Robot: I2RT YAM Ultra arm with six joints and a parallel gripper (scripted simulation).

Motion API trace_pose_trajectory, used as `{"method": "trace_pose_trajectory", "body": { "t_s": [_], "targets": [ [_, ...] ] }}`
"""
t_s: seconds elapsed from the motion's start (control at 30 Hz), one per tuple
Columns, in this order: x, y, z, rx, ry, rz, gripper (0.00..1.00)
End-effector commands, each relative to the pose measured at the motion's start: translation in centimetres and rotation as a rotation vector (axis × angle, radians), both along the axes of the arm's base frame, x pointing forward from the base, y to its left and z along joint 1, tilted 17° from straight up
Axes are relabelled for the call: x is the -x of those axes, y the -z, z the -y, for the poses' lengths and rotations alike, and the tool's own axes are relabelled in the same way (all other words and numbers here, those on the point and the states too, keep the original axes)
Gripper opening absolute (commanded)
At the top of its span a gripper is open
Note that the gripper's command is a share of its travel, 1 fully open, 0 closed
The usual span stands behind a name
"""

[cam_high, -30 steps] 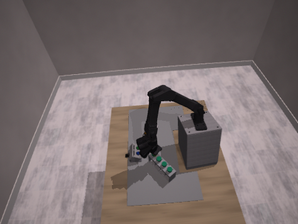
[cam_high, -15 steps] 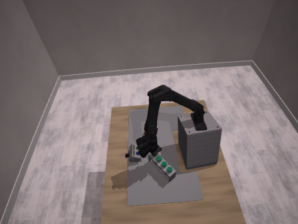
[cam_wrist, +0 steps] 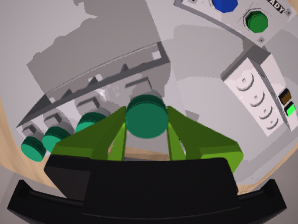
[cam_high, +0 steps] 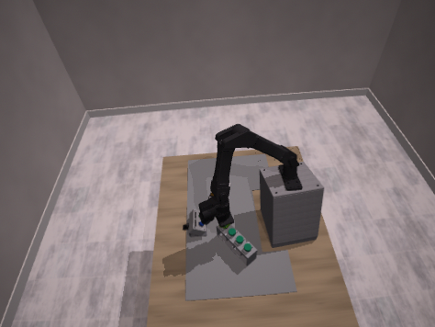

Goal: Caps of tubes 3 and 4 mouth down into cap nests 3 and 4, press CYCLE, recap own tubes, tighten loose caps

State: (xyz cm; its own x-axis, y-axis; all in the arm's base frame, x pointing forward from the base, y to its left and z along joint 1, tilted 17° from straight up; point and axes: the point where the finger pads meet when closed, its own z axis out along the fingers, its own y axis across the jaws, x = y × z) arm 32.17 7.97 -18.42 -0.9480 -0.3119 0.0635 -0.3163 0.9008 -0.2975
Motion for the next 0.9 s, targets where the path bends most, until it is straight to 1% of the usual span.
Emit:
{"method": "trace_pose_trajectory", "body": {
  "t_s": [0.0,0.17,0.37,0.4,0.73,0.77,0.83,0.87],
  "targets": [
    [-0.51,-0.22,-0.35,-0.017,0.155,0.063,0.00],
    [-0.51,-0.22,-0.35,-0.023,0.300,0.108,0.00],
    [-0.51,-0.22,-0.35,-0.023,0.300,0.108,0.00],
    [-0.51,-0.20,-0.35,-0.023,0.300,0.108,0.49],
    [-0.51,-0.20,-0.35,-0.023,0.300,0.108,0.49],
    [-0.51,-0.25,-0.37,-0.021,0.262,0.096,0.49],
    [-0.51,-0.25,-0.37,-0.021,0.262,0.096,0.49],
    [-0.50,-0.29,-0.38,-0.020,0.224,0.084,0.49]
  ]
}}
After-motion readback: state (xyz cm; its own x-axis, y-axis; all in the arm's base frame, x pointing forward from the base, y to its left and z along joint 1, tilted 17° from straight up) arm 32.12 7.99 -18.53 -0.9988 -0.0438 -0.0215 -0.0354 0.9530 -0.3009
